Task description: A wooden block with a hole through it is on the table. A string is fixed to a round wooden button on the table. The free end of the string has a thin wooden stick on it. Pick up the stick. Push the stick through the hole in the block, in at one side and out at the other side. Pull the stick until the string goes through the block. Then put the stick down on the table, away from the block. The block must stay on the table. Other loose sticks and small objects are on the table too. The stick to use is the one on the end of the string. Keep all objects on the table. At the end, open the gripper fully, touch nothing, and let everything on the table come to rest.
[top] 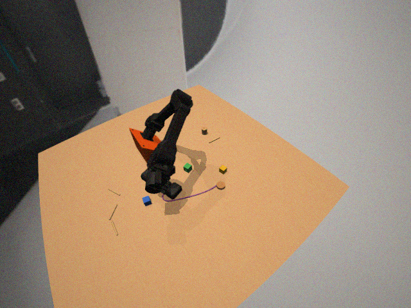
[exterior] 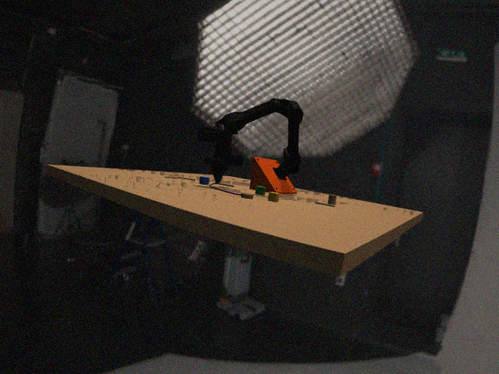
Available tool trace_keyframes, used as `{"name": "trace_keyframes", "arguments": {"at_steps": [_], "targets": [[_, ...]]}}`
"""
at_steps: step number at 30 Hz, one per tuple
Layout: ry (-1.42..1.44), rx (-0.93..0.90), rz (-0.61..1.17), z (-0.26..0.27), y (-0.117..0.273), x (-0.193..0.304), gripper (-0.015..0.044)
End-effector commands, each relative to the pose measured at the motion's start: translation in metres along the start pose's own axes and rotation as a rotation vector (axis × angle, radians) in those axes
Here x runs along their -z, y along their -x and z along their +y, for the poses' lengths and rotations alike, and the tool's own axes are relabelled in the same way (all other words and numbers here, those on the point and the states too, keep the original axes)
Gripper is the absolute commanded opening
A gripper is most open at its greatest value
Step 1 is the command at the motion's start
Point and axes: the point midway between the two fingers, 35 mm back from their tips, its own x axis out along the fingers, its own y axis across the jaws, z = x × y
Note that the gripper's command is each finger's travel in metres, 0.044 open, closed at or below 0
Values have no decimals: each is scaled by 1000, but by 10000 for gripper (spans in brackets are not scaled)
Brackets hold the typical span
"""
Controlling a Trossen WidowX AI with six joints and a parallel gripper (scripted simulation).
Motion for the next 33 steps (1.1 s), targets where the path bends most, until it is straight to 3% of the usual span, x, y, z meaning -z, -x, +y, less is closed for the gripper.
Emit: {"name": "trace_keyframes", "arguments": {"at_steps": [1,33], "targets": [[-2,1,-3,0,0,-7,0],[-3,1,-3,-3,1,-49,0]]}}
